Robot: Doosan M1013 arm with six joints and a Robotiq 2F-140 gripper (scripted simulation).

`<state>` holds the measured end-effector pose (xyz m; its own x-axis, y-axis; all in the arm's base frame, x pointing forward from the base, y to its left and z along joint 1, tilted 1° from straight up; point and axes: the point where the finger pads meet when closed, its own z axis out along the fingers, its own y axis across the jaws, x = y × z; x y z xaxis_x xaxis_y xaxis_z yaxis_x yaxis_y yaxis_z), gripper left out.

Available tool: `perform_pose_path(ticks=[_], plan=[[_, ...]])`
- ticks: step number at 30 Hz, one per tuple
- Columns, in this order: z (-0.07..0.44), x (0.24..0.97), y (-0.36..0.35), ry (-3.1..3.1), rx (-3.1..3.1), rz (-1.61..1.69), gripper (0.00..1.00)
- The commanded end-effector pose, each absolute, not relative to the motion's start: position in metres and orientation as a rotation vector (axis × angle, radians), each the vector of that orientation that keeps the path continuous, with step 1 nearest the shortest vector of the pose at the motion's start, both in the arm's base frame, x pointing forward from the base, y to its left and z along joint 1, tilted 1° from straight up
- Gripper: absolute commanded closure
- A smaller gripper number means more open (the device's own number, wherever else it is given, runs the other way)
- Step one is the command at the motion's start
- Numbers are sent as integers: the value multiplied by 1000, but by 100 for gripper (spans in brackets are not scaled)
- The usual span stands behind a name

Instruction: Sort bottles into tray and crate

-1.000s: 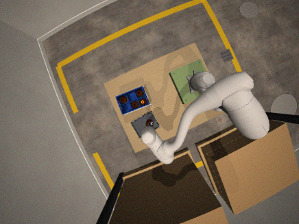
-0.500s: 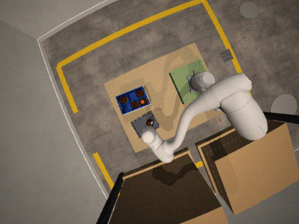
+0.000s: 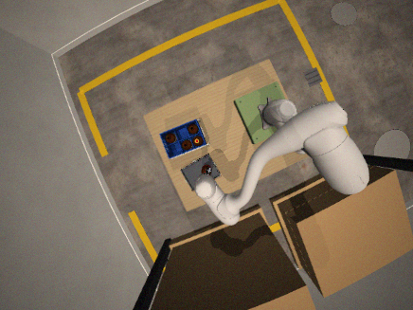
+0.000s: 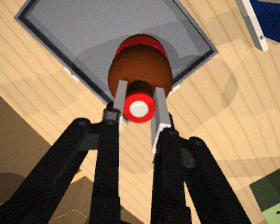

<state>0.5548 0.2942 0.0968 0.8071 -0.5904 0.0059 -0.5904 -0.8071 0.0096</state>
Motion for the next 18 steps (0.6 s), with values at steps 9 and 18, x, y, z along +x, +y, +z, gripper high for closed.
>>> perform_pose_path(ticks=[9, 18], plan=[[93, 552, 292, -974, 2974, -1, 100], [94, 554, 294, -973, 2976, 3, 100]])
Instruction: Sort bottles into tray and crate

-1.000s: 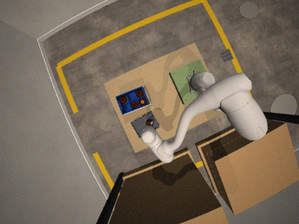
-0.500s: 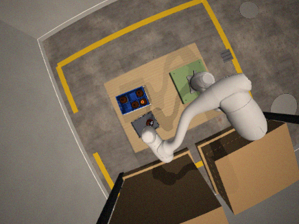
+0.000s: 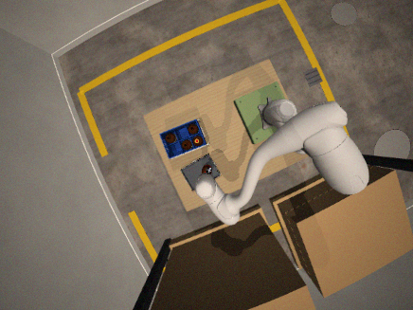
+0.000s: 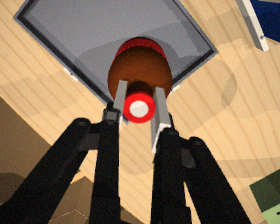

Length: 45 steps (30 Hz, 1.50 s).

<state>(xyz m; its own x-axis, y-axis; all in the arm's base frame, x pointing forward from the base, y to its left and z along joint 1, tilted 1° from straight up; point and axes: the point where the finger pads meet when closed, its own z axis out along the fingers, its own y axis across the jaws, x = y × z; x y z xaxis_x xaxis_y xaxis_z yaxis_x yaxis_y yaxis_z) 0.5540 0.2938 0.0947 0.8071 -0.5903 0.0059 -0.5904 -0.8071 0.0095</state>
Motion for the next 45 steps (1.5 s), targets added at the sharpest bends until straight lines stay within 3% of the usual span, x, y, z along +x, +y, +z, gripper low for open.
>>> perform_pose_path(ticks=[1, 45], plan=[[94, 554, 294, -973, 2976, 3, 100], [83, 555, 293, -974, 2973, -3, 100]])
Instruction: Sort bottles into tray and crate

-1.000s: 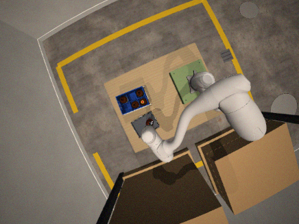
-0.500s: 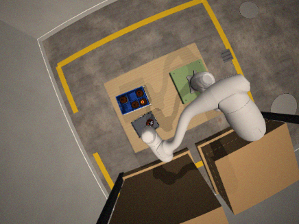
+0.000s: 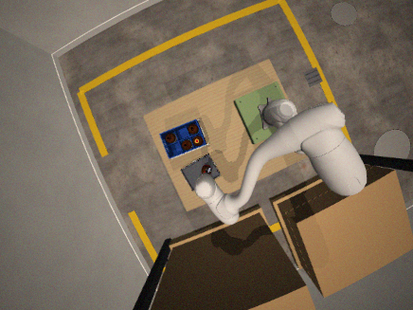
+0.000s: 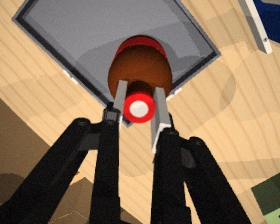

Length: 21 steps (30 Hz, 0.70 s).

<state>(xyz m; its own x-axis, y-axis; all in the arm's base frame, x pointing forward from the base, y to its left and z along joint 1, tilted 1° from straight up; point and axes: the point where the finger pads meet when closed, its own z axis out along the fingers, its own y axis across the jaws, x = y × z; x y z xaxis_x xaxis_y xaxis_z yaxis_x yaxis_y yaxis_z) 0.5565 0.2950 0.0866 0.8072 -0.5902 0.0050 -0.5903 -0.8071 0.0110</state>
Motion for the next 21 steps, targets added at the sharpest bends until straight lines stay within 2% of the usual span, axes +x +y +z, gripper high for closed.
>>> perform_pose_path(ticks=[1, 21], plan=[[82, 555, 293, -974, 2973, -4, 100], [77, 554, 292, -975, 2973, -4, 100]])
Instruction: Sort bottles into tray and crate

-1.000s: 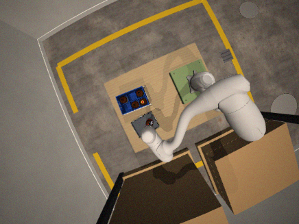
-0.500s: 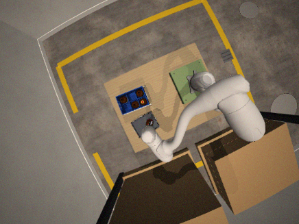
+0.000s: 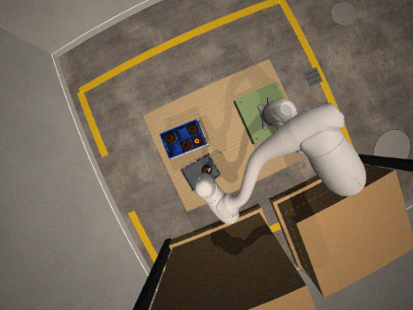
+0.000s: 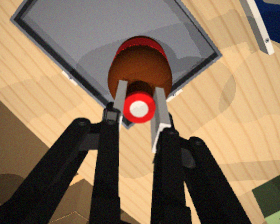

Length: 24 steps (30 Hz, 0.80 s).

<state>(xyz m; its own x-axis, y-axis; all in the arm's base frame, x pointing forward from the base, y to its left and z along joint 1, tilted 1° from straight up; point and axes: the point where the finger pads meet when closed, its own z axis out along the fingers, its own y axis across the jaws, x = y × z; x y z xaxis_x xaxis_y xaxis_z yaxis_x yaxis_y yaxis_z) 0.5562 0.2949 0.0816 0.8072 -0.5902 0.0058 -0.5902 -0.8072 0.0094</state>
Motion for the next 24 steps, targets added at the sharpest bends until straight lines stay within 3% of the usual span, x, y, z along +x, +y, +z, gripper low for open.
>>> perform_pose_path(ticks=[1, 24], plan=[[81, 556, 295, -972, 2976, 4, 100], [75, 555, 293, -973, 2975, 0, 100]])
